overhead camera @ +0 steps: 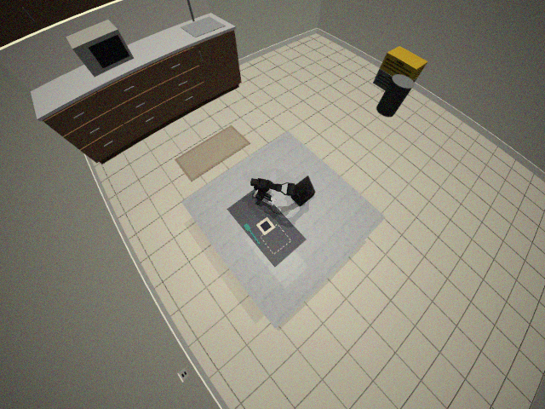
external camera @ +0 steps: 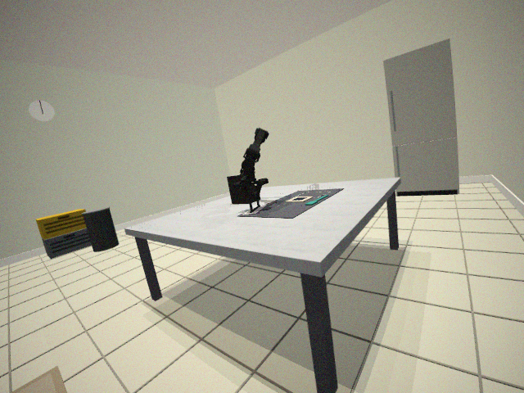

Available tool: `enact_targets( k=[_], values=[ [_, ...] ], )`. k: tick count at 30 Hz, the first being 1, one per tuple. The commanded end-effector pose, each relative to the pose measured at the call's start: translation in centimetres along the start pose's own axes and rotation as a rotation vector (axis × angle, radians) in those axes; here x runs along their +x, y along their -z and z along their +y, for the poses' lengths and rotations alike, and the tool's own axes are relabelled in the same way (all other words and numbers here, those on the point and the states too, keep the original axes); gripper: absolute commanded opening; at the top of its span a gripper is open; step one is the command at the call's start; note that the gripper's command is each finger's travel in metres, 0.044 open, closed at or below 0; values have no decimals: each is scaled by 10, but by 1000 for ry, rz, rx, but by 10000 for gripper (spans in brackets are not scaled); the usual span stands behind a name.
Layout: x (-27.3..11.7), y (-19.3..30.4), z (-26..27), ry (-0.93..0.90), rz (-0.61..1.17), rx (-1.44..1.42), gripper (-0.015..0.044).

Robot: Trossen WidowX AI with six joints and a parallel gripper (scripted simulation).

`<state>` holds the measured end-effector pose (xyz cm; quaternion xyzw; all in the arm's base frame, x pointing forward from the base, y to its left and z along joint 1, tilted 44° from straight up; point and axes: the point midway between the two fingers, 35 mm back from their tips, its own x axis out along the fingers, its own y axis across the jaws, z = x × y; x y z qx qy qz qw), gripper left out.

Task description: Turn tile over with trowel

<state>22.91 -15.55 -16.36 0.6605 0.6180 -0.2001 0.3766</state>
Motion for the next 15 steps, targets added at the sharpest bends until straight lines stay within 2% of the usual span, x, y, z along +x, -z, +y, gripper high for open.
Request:
enact_targets(
  k=[1, 6, 10, 15],
  values=[
    [0, 0, 0, -1, 2, 4, 270],
    [-2, 0, 0, -1, 2, 6, 270],
    [-43, 2, -2, -1, 2, 25, 270],
    [-46, 3, -2, -1, 3, 26, 270]
  ],
)
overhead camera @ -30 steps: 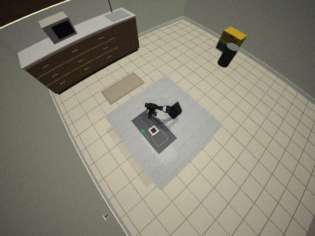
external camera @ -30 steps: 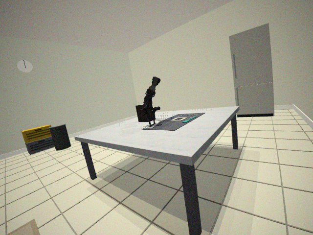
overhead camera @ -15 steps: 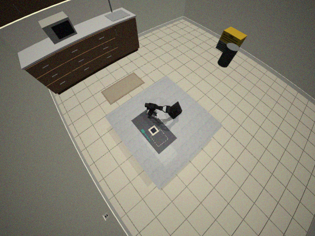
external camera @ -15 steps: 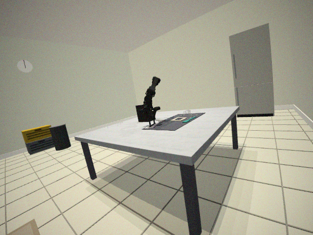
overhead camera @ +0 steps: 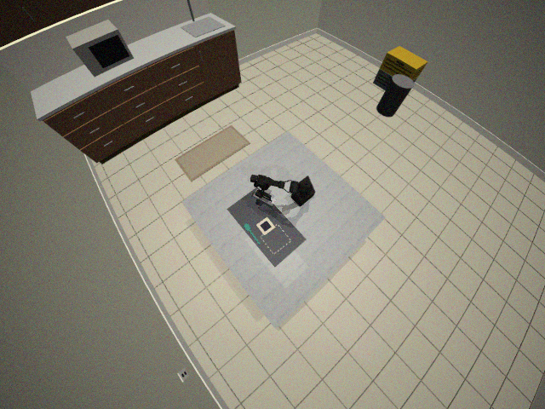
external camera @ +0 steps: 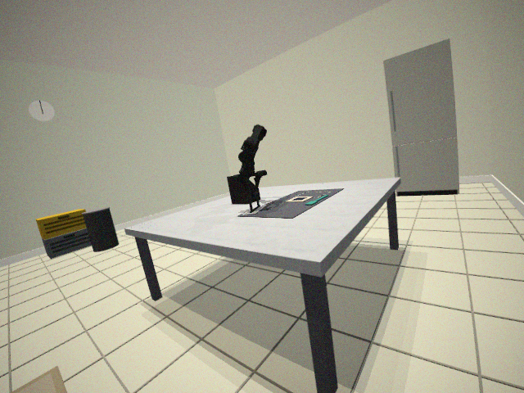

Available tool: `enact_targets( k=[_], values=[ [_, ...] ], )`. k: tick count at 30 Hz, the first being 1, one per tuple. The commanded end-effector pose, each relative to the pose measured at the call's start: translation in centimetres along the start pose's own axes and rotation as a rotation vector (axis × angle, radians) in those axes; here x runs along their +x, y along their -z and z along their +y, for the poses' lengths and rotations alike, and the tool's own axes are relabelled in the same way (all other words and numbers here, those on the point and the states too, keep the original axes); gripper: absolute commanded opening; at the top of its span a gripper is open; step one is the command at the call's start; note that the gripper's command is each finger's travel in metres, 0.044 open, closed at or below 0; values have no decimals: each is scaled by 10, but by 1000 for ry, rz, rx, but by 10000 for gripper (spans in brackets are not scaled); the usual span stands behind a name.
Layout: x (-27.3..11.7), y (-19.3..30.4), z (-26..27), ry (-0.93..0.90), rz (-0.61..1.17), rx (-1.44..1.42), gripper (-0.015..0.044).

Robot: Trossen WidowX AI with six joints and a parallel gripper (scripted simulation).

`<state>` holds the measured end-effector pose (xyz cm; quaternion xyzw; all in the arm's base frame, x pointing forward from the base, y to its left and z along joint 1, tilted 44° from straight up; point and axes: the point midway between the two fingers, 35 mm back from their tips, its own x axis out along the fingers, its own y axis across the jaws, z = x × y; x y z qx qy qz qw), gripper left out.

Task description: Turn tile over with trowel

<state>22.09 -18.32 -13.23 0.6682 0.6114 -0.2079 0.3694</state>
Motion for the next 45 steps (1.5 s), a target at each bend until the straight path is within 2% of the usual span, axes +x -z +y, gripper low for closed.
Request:
enact_targets(
  k=[1, 45],
  values=[
    [-3, 2, -1, 9, 6, -2, 270],
    [-3, 0, 0, 4, 10, -1473, 270]
  ],
)
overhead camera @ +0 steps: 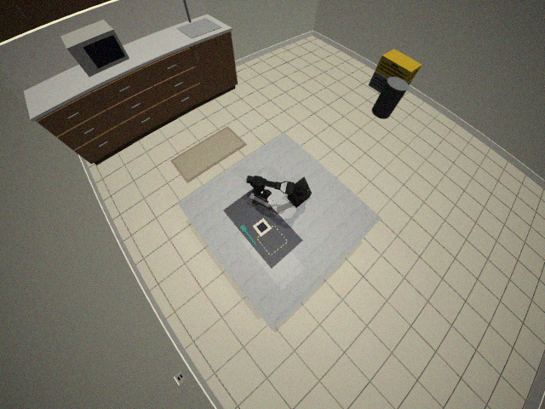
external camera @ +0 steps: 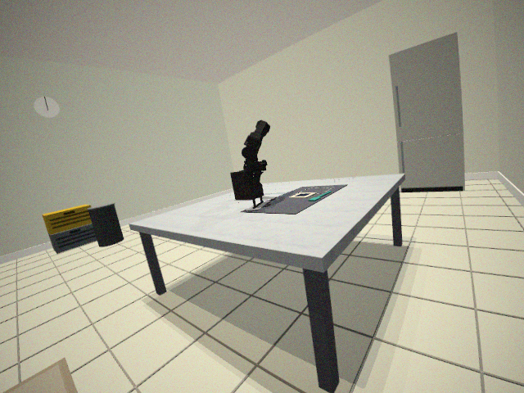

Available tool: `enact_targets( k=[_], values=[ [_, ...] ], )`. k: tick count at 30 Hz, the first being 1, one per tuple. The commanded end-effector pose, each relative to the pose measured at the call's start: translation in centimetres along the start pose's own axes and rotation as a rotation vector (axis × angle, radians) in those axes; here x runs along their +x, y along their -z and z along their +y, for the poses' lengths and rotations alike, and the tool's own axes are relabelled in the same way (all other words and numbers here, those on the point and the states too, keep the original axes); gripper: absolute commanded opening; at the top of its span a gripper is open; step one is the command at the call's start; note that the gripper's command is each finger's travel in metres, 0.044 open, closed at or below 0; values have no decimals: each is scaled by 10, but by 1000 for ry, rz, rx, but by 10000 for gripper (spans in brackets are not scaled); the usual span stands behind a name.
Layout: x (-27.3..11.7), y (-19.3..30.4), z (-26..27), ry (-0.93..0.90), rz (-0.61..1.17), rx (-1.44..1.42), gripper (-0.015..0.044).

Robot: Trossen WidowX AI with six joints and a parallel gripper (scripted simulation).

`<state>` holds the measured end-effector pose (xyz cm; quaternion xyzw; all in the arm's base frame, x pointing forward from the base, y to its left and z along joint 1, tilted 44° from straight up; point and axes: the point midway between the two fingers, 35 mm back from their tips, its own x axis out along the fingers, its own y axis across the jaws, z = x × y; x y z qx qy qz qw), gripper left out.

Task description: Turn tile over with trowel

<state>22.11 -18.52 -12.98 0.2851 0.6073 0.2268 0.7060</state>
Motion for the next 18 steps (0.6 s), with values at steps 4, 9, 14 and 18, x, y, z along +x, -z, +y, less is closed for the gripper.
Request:
enact_targets(
  k=[4, 9, 14, 18],
  values=[
    [0, 0, 0, 0, 3, -245, 270],
    [0, 0, -1, 0, 3, -418, 270],
    [0, 0, -1, 0, 3, -592, 270],
    [0, 0, -1, 0, 3, -730, 270]
  ],
)
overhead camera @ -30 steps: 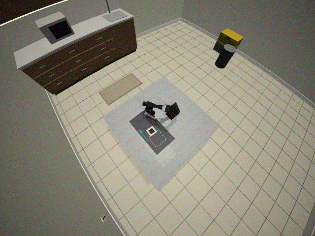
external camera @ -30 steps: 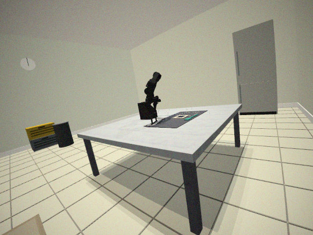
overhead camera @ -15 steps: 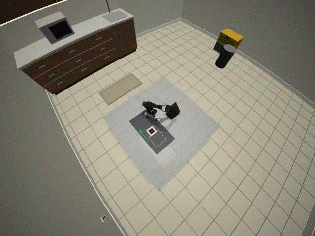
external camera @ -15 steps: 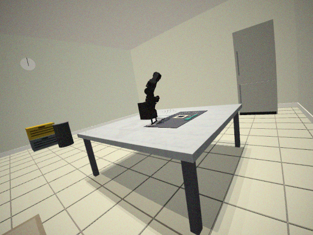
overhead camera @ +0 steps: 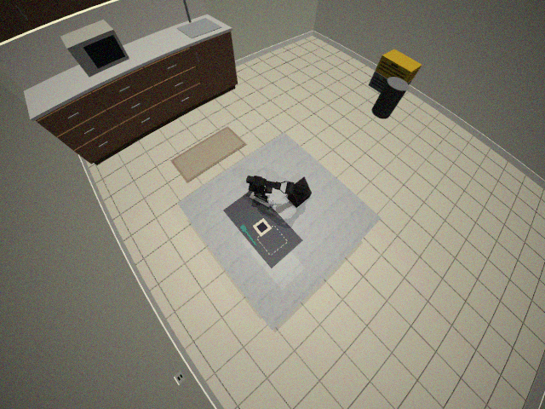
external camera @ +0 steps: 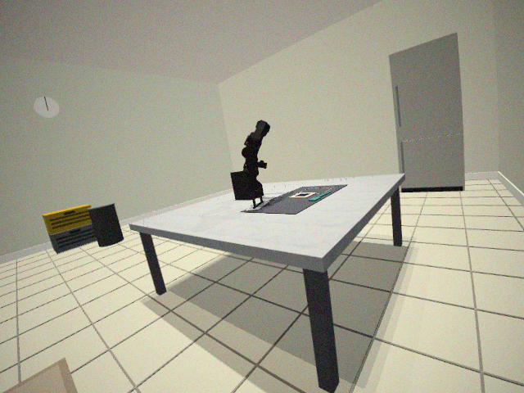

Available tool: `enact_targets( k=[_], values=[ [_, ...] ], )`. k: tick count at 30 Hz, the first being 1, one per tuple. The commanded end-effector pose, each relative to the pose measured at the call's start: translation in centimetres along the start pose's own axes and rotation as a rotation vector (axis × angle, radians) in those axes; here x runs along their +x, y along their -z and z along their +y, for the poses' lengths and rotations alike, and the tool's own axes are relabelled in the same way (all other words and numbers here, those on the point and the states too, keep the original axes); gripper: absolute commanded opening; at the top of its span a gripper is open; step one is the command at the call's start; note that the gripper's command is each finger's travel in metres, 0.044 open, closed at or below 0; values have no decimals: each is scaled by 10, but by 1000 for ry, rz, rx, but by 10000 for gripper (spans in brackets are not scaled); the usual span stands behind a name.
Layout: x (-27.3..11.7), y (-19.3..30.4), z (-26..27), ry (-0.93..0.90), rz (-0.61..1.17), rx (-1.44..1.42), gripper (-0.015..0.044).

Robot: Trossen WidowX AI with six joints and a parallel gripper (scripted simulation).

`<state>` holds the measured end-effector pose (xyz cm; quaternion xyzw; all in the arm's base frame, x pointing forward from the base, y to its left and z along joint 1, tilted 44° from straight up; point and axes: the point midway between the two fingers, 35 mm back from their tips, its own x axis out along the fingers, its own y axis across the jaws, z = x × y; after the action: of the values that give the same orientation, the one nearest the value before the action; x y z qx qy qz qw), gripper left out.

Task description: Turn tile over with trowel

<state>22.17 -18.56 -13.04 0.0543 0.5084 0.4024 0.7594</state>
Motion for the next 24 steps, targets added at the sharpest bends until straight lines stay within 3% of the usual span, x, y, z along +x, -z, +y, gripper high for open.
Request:
enact_targets(
  k=[1, 24],
  values=[
    [0, 0, 0, -1, 2, -141, 270],
    [0, 0, -1, -2, 2, -938, 270]
  ],
)
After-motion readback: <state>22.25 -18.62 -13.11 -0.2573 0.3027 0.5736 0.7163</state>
